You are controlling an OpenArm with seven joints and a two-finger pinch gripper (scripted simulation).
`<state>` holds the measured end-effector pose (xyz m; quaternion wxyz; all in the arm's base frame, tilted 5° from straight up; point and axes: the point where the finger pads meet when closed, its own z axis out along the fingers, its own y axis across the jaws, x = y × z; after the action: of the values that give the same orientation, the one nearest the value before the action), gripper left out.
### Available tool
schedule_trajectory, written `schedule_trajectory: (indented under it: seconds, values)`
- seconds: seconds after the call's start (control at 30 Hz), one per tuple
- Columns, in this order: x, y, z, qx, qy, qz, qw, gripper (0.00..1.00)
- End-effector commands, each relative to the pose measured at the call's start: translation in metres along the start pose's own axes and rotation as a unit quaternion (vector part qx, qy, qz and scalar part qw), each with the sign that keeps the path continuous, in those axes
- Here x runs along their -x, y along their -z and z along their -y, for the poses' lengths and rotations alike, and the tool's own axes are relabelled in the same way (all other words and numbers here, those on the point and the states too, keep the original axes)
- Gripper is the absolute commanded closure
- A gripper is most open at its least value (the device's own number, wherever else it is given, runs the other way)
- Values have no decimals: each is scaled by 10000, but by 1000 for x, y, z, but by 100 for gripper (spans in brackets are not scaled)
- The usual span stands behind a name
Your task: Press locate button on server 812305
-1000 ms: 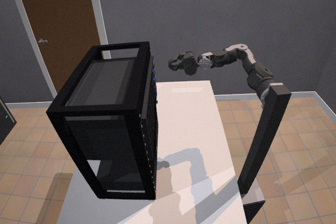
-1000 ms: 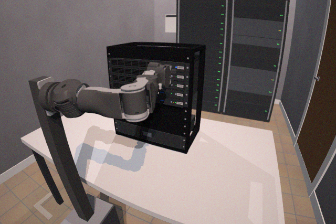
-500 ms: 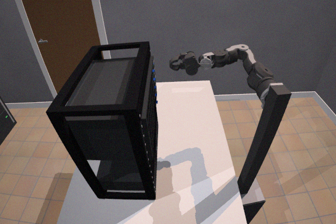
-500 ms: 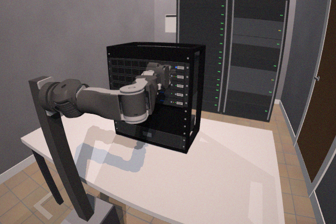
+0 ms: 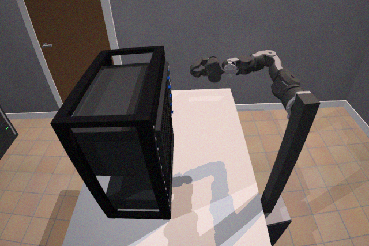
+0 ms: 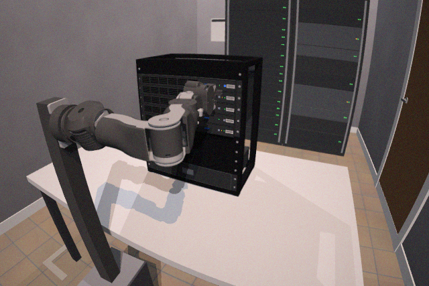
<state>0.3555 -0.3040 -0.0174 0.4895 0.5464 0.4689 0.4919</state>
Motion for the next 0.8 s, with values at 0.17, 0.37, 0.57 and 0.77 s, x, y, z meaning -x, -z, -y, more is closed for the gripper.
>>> schedule_trajectory:
  seconds: [0.17, 0.37, 0.57, 0.77]
  values:
    - [1, 13, -3, 23, 22, 17, 10000, 100]
    - [1, 25, -3, 23, 22, 17, 10000, 100]
    - [1, 32, -3, 23, 22, 17, 10000, 100]
    - [1, 39, -3, 23, 22, 17, 10000, 100]
